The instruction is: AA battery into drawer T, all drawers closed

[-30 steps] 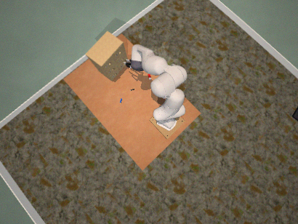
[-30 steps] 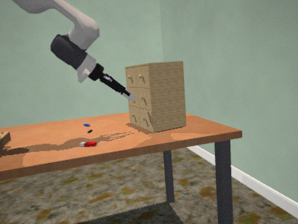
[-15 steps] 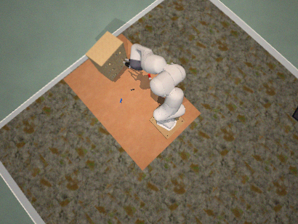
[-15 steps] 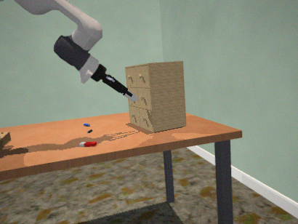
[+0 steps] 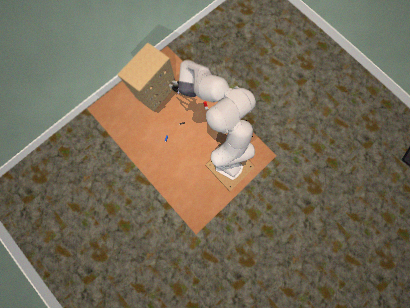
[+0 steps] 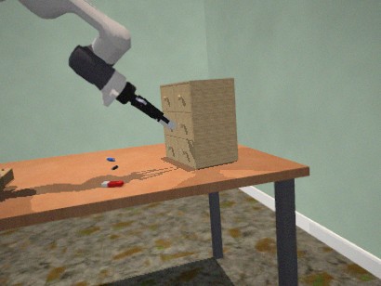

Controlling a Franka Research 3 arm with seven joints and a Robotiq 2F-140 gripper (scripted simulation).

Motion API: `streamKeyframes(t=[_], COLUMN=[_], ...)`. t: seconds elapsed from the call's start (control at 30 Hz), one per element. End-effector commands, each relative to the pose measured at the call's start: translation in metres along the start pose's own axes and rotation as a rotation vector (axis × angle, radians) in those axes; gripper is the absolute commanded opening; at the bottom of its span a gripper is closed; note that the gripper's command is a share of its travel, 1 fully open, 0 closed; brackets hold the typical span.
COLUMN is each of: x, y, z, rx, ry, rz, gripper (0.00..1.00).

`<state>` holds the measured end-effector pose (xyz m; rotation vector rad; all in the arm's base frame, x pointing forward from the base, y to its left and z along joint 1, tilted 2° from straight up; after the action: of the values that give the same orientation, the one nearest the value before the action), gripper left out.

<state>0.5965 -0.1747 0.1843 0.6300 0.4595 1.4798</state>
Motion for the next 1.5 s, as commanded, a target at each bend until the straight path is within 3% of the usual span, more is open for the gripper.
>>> streamKeyframes(t=[0.0, 1.47], x=[-0.0006, -0.0008], y=[-0.0001, -0.0049], z=[0.0001, 0.0041], rx=[0.000, 0.000], ry=[0.006, 0.006], rz=[-0.003, -0.003], gripper=[0.20, 0.20])
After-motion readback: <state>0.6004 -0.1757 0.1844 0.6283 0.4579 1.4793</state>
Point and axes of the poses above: the point where the finger pads meet when closed, its own y axis back along the fingers, its own x axis across the jaws, z = x × y, the point moved 6 cm from there along y, back along the fingers, and after that the axes turned 9 degrees about -y, right-handed, at the moved point
